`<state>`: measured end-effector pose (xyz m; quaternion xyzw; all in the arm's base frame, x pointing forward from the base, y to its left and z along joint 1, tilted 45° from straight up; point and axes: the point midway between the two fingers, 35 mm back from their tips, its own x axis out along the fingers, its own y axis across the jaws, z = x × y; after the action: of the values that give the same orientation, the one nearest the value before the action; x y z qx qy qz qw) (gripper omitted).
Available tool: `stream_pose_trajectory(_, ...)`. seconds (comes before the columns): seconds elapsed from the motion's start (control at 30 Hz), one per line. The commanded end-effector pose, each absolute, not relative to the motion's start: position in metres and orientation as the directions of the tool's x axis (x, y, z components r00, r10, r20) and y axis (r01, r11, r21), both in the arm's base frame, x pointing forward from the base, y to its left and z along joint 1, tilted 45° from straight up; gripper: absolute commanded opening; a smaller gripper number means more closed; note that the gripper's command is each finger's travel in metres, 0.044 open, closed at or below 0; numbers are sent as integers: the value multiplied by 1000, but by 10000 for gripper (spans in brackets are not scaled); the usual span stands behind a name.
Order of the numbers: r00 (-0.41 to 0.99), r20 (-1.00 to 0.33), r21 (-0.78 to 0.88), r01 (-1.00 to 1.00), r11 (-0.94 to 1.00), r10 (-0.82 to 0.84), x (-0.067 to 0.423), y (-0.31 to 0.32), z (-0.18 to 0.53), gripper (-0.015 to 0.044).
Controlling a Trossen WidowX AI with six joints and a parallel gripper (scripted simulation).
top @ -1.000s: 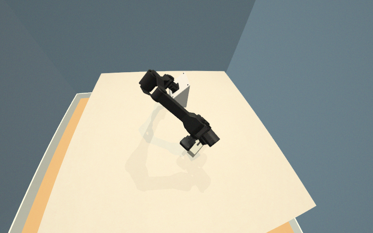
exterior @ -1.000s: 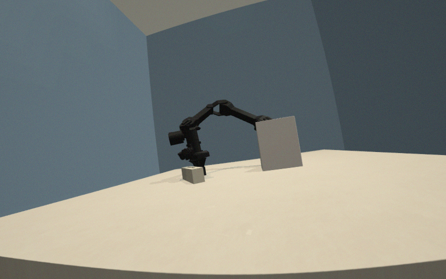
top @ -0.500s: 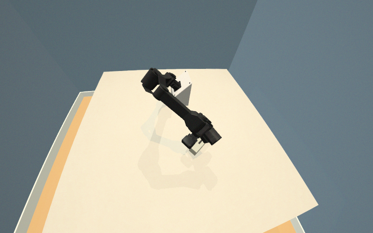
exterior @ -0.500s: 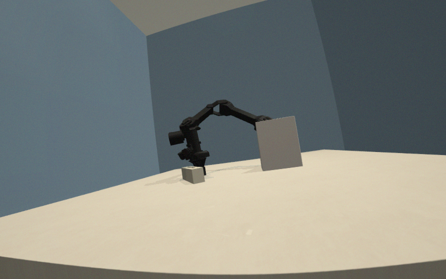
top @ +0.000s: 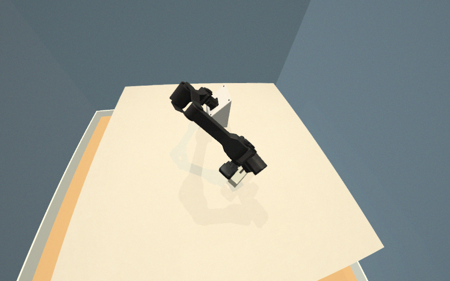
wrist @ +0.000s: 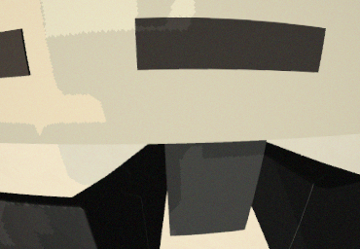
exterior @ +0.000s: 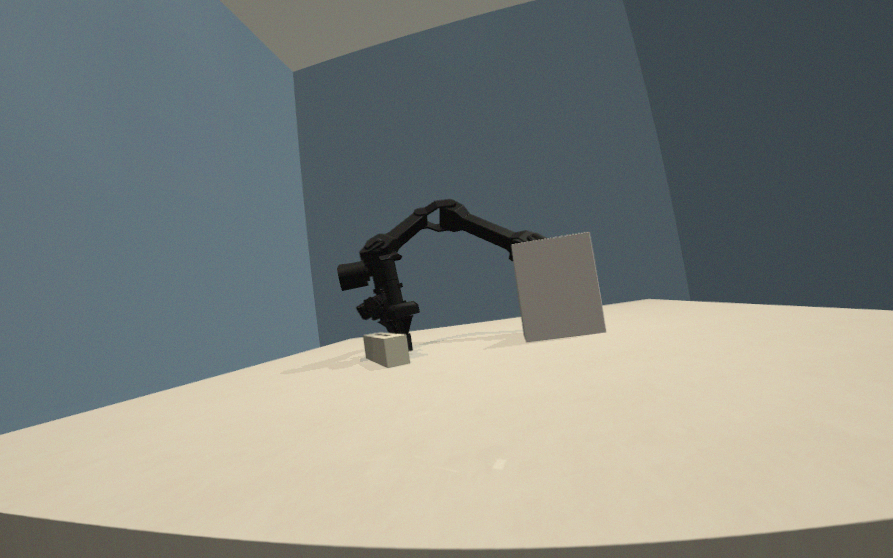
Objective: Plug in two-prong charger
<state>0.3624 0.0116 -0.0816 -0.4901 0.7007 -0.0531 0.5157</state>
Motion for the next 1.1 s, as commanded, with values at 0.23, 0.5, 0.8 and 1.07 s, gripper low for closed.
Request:
stream_pose_trajectory(0.23, 14, -672, -581, -630, 515, -741, 362, 12, -81, 0)
stream_pose_trajectory(0.5, 14, -672, -581, -630, 515, -741, 362, 12, -81, 26)
stream_pose_trajectory(0.8, 14, -672, -581, -630, 515, -741, 362, 12, -81, 262)
stream_pose_trajectory(1.07, 14, -672, -581, -630, 515, -741, 362, 11, -81, 440)
